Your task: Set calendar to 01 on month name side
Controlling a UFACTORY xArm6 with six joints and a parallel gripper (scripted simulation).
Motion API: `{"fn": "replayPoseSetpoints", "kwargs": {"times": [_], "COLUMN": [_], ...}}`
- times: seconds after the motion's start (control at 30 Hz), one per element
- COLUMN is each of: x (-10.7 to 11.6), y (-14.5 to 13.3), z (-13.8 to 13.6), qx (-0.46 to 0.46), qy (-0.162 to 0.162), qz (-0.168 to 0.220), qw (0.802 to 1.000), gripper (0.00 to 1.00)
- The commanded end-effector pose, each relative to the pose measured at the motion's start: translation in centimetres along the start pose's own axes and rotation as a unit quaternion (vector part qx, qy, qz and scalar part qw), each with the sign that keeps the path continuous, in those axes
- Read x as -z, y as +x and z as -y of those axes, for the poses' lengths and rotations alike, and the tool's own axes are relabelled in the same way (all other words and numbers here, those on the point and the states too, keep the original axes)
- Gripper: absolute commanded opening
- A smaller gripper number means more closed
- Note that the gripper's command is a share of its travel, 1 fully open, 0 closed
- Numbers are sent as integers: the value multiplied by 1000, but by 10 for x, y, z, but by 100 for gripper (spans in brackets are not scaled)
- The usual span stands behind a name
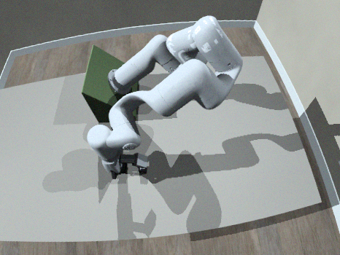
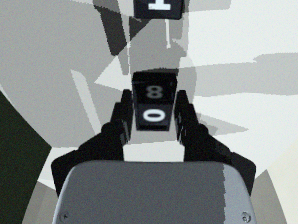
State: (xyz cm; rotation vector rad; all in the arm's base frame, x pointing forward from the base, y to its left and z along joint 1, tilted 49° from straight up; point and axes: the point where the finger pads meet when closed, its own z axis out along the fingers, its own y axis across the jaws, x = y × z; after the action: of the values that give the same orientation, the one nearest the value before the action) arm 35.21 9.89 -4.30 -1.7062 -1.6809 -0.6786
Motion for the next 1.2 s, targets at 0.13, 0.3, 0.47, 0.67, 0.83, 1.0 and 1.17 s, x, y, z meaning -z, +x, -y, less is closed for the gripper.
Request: {"fn": "replayPoseSetpoints", "kwargs": {"times": [0.13,0.3,0.47,0.67,0.83,1.0,1.17], "x": [1,1,1,1,1,1,1], "y": [0,0,0,0,0,0,0], "z": [-1,-1,-1,-1,-1,-1,-1], "qx": [0,0,0,0,0,0,0], "qy": [-1,-1,-1,-1,-1,-1,-1], "qz": [0,0,0,0,0,0,0], "qw": [1000,1000,1000,1000,1000,1000,1000], "gripper": [47,27,27,27,27,27,27]}}
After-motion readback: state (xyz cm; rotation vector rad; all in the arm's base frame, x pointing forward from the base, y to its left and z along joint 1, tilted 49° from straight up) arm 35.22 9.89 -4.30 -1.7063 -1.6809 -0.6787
